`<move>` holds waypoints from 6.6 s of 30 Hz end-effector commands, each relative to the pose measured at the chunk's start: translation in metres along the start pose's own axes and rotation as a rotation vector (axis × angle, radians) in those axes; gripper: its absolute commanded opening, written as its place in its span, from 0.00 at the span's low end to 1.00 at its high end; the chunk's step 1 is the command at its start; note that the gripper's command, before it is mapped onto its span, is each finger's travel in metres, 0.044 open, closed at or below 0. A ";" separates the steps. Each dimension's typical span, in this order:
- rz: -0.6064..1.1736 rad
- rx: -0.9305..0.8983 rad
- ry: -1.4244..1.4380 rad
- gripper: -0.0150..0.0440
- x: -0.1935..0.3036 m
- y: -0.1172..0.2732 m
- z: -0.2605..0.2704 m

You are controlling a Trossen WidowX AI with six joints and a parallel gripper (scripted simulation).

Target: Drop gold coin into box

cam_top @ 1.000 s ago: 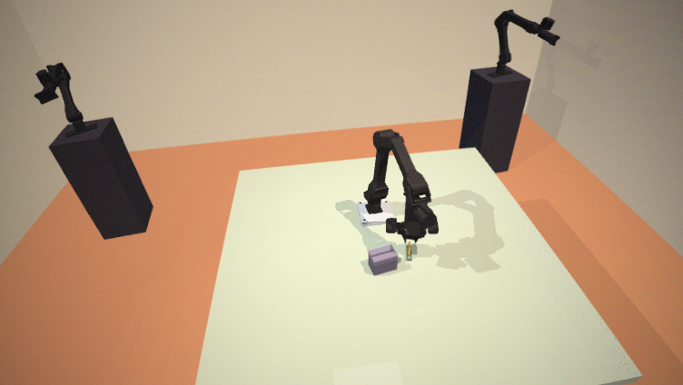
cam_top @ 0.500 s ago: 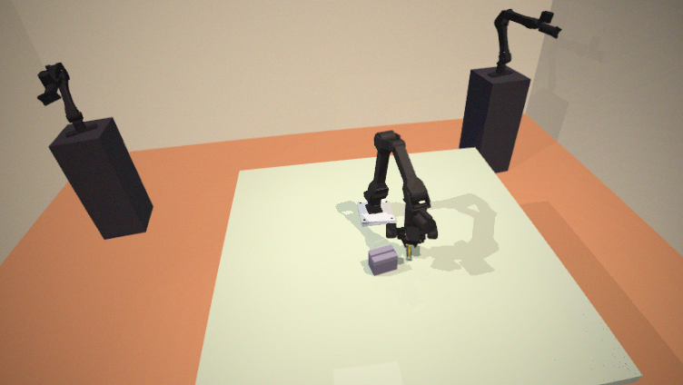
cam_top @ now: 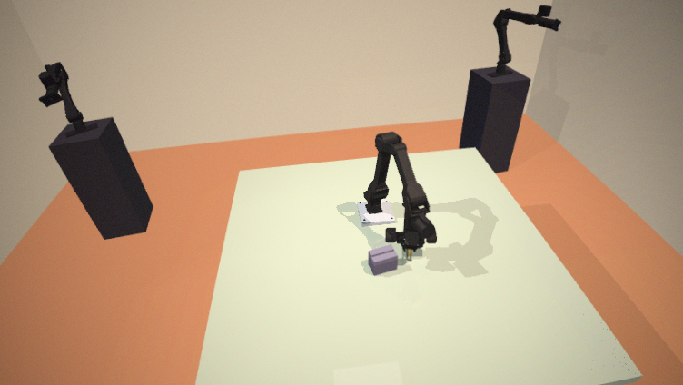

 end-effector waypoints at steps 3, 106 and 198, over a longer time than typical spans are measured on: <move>0.013 0.005 -0.005 0.44 0.001 -0.006 -0.001; 0.006 0.012 -1.174 0.25 -0.016 0.091 -0.005; -0.003 0.009 -1.179 0.25 -0.090 0.085 -0.086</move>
Point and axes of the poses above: the point midway between the two fingers, 35 mm back from their tips, its own y axis back along the fingers, its own z axis across the jaws, x = y × z, the point moved 10 cm from there along y, back along the fingers, and after that the axes turned 12 degrees about -y, right-handed, at the moved point
